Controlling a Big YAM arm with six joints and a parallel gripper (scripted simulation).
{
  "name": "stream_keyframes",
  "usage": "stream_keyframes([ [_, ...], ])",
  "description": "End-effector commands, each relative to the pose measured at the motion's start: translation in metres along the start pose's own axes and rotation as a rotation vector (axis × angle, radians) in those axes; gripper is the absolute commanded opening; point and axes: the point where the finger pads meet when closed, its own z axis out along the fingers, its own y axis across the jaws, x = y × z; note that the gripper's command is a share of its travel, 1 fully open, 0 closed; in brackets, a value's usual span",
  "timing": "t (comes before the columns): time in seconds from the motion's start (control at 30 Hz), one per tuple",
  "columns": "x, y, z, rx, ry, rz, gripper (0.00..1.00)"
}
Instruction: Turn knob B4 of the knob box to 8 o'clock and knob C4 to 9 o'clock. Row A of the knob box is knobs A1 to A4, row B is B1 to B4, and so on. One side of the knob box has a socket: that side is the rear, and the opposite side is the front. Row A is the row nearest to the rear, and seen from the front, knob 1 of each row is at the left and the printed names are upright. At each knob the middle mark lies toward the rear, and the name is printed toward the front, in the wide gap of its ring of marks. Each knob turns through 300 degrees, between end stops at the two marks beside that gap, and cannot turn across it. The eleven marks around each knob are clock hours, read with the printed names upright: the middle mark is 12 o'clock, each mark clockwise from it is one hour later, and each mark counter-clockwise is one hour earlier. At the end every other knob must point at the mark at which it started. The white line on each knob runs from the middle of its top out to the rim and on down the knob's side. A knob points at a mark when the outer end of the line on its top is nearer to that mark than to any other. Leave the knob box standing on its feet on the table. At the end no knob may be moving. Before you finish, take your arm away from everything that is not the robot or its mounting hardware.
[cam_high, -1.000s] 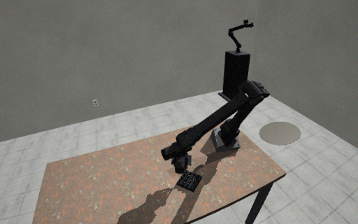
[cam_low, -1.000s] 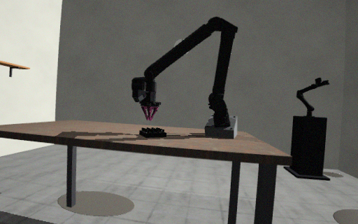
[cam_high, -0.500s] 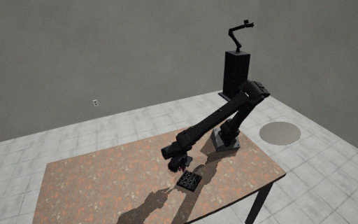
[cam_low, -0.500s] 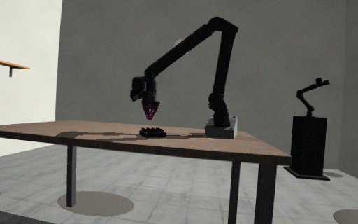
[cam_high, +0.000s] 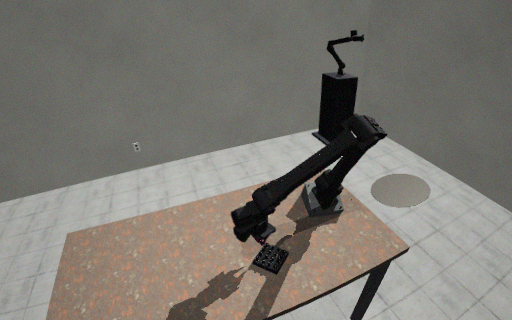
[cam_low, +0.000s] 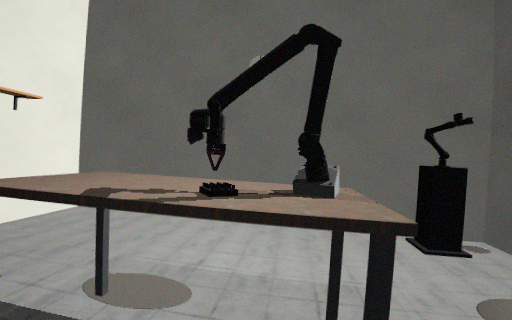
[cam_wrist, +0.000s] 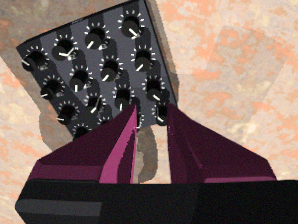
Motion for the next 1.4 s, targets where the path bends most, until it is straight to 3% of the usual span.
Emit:
stream_keyframes([
  [0.0, 0.0023, -0.0019, -0.0093, 0.007, -0.019, 0.153, 0.19],
  [1.37, 0.0119, -0.0057, -0.0135, 0.003, -0.012, 1.150, 0.19],
])
